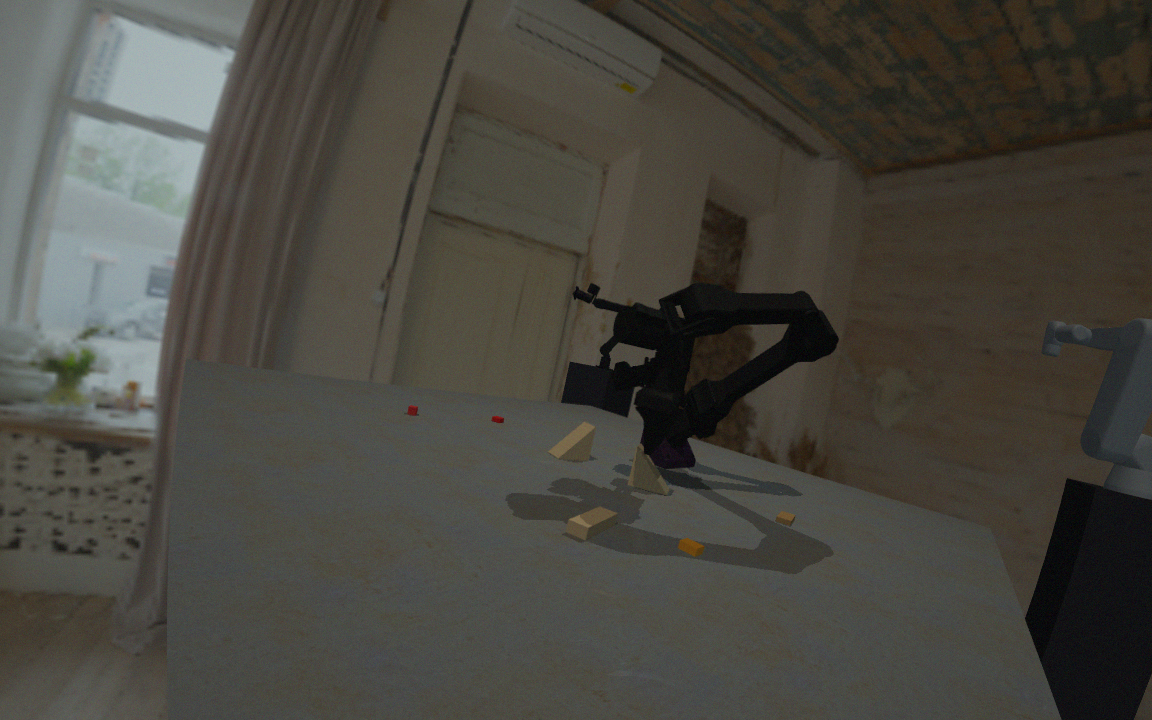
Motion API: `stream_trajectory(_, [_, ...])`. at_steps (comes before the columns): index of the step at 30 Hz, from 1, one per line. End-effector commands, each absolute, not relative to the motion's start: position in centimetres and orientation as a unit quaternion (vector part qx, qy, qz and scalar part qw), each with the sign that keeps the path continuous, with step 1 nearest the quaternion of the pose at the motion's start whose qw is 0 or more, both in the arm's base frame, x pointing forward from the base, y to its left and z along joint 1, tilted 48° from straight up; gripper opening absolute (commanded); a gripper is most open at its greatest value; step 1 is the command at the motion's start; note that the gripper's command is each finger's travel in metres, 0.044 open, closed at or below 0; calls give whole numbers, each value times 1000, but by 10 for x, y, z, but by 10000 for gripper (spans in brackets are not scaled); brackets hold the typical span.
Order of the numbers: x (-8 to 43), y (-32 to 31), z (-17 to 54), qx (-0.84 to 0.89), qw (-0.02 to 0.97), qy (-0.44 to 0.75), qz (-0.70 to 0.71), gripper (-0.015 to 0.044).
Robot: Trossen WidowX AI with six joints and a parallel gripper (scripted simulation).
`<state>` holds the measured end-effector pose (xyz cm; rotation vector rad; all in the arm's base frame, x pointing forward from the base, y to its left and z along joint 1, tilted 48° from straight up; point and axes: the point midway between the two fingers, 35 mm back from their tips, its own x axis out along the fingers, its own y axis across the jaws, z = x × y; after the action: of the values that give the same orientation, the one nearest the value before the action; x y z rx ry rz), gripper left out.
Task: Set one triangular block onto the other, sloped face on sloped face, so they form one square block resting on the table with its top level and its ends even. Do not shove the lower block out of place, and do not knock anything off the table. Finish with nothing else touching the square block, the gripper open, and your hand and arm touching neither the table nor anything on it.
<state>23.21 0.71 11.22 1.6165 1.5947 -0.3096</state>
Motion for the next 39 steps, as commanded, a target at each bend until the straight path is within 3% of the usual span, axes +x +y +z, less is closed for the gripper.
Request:
stream_trajectory(1, [232, 7, 112, 640, 416, 635, -118, 440])
stream_trajectory(10, [233, -5, 112, 464, 597, 643, 123, 440])
stream_trajectory(19, [234, -18, 112, 224, 717, 546, 371, 440])
stream_trajectory(39, [236, -38, 112, -146, 735, 251, 613, 440])
